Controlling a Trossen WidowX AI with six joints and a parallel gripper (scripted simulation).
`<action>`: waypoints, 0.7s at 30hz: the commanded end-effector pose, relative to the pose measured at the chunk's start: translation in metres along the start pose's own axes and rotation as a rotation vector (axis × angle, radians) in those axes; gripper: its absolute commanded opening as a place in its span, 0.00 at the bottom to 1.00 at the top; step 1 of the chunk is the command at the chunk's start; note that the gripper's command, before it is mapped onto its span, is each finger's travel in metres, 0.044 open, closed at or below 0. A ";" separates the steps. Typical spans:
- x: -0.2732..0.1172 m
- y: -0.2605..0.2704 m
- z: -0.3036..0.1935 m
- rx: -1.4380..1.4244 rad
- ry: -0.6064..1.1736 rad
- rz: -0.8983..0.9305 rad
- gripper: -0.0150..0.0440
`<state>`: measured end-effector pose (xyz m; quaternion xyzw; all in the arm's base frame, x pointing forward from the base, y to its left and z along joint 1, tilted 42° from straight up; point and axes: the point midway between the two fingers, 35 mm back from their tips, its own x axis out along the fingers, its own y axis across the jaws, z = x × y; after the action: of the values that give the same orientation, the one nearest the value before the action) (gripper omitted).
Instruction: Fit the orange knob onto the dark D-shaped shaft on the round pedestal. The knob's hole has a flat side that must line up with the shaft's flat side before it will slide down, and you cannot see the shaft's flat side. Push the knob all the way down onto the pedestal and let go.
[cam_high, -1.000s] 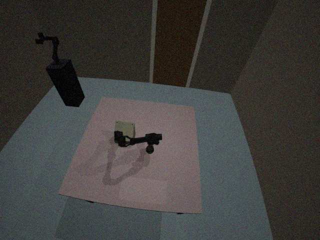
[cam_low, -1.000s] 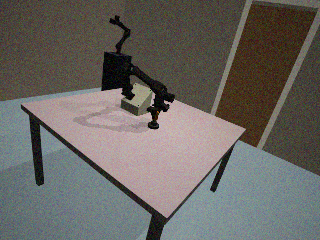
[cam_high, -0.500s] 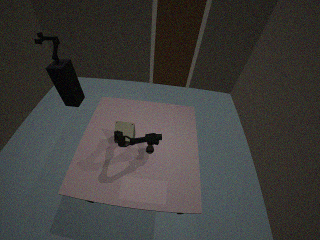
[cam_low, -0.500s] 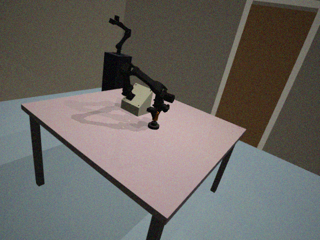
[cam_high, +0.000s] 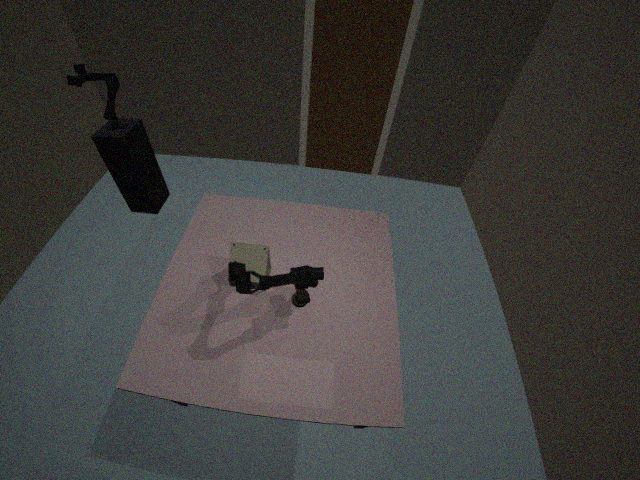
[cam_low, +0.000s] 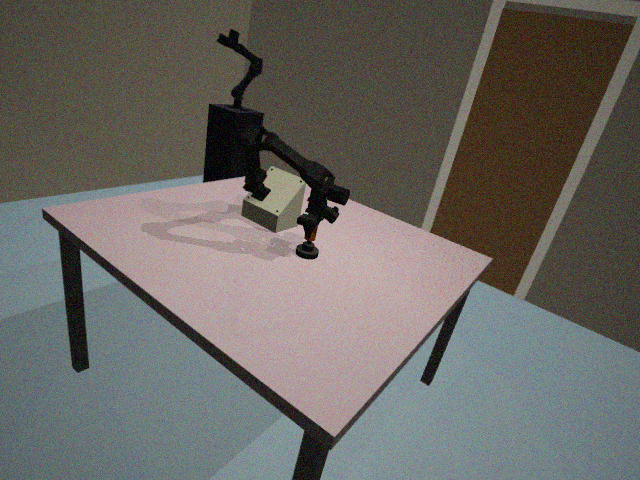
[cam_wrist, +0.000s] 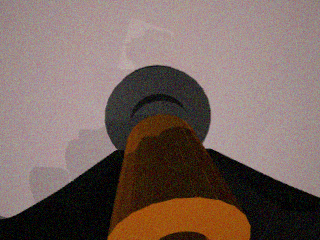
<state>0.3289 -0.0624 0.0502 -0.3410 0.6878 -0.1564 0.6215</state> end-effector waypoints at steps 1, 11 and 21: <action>0.001 -0.001 0.001 -0.028 -0.001 -0.004 0.25; 0.003 -0.001 0.000 -0.028 -0.001 -0.004 0.25; 0.001 0.000 0.000 -0.028 -0.001 -0.004 0.25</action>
<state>0.3287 -0.0643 0.0479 -0.3484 0.6895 -0.1481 0.6174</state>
